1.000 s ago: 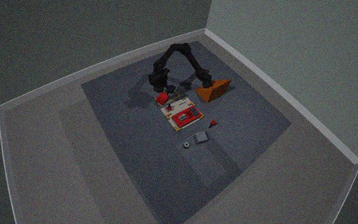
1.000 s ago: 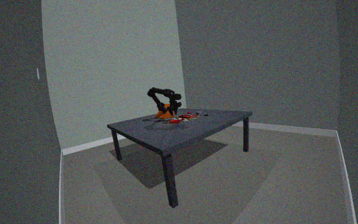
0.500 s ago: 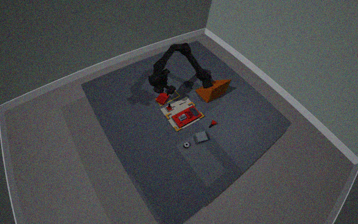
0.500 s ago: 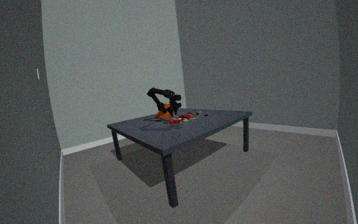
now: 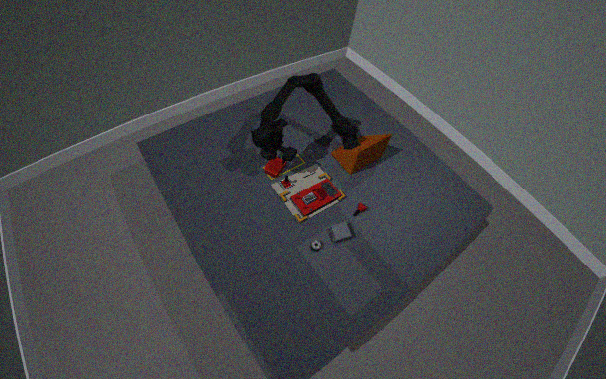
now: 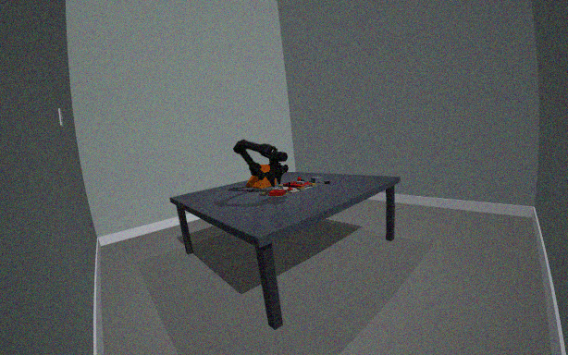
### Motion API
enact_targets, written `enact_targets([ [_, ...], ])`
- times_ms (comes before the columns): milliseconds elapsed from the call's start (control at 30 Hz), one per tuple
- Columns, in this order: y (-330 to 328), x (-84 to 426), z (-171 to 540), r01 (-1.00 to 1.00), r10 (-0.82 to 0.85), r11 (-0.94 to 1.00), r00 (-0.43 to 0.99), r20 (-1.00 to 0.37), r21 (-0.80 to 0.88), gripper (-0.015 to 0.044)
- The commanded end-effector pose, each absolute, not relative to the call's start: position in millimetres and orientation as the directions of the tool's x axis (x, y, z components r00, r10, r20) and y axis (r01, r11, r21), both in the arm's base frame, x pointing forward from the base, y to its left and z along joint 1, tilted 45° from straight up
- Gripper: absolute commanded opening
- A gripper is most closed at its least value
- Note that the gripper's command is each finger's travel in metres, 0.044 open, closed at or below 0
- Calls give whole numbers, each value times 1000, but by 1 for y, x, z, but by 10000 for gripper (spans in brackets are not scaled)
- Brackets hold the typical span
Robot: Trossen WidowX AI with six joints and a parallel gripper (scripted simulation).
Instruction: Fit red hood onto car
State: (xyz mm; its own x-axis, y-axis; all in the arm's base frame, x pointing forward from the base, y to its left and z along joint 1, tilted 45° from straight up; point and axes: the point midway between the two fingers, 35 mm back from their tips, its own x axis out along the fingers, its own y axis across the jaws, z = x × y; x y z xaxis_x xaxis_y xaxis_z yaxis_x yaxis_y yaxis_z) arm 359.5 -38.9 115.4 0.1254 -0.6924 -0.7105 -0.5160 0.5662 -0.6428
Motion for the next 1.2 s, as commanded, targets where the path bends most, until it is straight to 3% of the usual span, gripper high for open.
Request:
enact_targets([
  [0,-42,359,111,-523,-692,566,119,-712,-637,440],
  [1167,-60,360,91,-523,-694,564,119,-710,-639,440],
])
